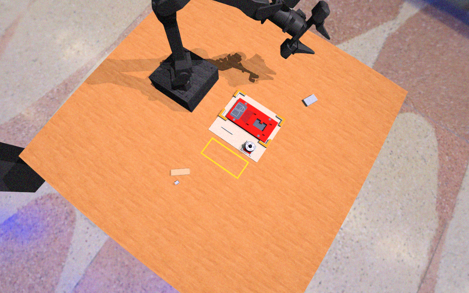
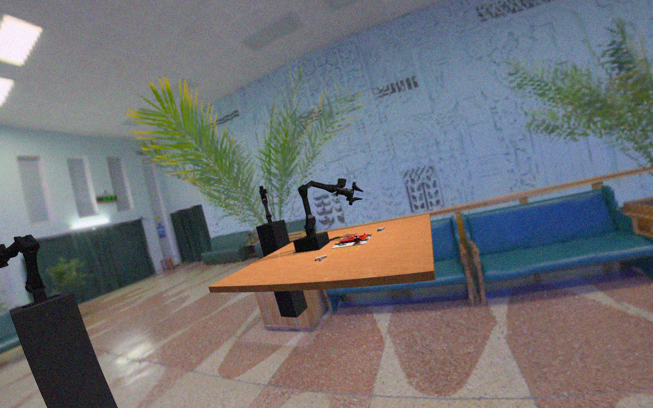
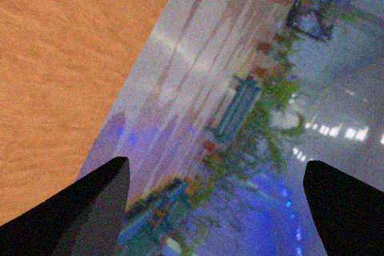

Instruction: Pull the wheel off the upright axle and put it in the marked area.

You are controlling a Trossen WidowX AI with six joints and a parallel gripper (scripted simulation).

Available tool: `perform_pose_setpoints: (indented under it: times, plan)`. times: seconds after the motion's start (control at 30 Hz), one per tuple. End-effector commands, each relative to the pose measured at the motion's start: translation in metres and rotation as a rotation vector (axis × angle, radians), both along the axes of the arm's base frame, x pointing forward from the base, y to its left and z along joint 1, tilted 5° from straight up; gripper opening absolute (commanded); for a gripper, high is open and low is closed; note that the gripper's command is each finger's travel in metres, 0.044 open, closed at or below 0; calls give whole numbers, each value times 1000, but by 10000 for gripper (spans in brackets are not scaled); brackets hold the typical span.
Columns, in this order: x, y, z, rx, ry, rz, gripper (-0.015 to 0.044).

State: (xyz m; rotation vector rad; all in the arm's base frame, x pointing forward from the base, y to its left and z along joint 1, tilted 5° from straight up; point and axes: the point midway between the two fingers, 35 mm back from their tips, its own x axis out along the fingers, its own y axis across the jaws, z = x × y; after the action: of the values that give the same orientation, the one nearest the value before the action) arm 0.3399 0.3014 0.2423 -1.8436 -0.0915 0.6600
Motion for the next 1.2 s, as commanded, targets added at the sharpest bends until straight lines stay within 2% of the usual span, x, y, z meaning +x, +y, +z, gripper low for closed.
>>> perform_pose_setpoints:
  times: [0.0,0.2,0.37,0.6,0.8,1.17]
  plan:
    - [31,-32,-34,72,180,-148,300]
    - [64,-99,-86,225,469,-452,300]
    - [74,-163,-128,383,701,-768,300]
    - [62,-246,-174,630,974,-1270,300]
    - [35,-313,-202,888,1176,-1829,300]
    - [33,-322,-203,896,1181,-1848,300]
